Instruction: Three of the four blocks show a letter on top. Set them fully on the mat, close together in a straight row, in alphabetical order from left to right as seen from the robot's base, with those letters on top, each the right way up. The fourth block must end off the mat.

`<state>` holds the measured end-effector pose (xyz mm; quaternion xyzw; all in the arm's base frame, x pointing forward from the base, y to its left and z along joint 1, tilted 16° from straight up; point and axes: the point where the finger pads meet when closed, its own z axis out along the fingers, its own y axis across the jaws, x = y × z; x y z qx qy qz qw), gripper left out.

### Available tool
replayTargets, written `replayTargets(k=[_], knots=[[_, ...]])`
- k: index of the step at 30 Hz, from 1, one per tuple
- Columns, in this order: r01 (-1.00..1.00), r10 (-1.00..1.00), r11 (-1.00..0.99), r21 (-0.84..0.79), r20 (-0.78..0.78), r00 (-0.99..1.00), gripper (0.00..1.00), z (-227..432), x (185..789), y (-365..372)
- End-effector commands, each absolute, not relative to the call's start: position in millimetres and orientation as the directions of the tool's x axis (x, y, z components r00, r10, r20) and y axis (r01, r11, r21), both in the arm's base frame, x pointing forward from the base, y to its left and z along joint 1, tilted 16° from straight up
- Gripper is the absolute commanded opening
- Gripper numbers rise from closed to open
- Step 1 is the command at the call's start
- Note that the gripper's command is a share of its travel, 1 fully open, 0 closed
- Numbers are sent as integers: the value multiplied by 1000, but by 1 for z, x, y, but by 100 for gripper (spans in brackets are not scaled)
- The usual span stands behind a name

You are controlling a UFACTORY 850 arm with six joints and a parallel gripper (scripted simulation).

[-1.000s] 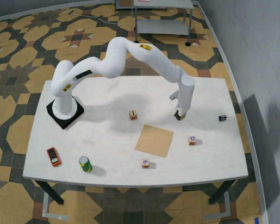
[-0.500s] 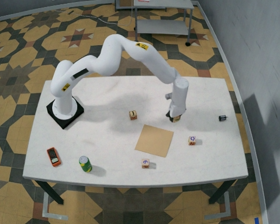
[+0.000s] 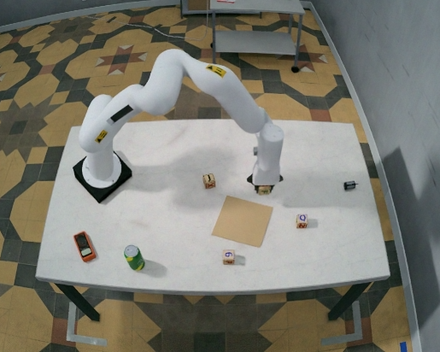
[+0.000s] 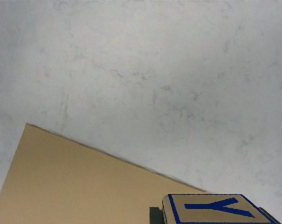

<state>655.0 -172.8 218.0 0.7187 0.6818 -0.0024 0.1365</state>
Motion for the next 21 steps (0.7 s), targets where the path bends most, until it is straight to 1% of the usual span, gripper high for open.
replayTargets(k=[1, 10, 21], knots=[[959, 963, -165, 230, -174, 208, 44, 217, 636, -176], [896, 909, -361, 259, -119, 400, 44, 212, 606, -178], [885, 899, -385, 262, -111, 424, 44, 211, 602, -178]])
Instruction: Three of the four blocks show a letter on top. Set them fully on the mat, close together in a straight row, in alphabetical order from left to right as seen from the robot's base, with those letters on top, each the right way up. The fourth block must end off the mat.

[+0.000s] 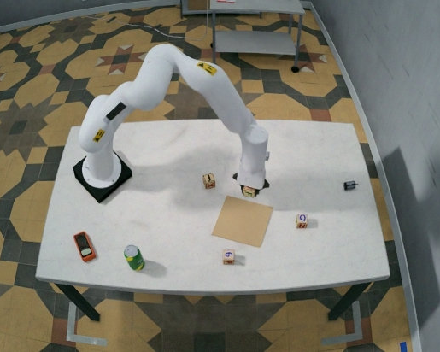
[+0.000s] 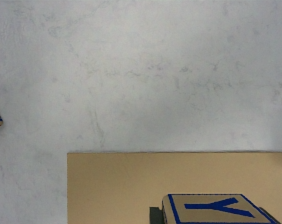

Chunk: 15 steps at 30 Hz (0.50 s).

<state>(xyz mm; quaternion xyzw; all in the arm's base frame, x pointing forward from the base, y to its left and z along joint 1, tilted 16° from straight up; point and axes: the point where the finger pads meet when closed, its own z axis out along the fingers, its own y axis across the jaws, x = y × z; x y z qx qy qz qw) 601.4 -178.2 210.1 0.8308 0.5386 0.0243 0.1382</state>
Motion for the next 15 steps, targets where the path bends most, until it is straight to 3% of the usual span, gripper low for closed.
replayTargets(k=[1, 15], knots=[[885, 899, -385, 262, -111, 424, 44, 211, 602, -178], [885, 899, -385, 262, -111, 424, 44, 204, 603, -180]])
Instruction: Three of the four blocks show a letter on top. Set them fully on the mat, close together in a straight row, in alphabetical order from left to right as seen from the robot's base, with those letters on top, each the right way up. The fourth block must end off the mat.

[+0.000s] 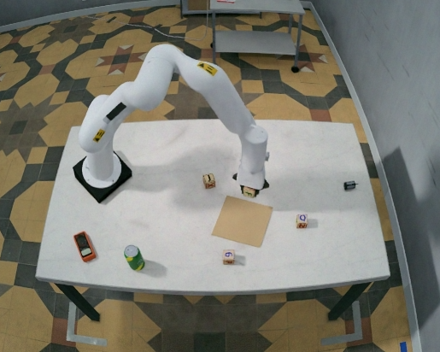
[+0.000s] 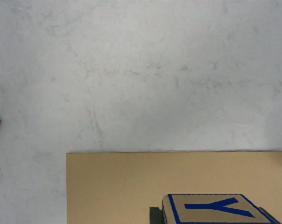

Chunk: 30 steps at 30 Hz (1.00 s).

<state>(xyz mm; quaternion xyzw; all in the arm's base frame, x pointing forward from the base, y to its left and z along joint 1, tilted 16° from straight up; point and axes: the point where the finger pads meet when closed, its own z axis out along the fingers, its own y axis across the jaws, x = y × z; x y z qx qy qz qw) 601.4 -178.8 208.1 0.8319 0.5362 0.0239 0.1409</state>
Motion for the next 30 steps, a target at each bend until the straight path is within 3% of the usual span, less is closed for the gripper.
replayTargets(k=[1, 30], knots=[[885, 899, -385, 262, -111, 424, 44, 201, 604, -181], [885, 899, -385, 262, -111, 424, 44, 119, 620, -198]])
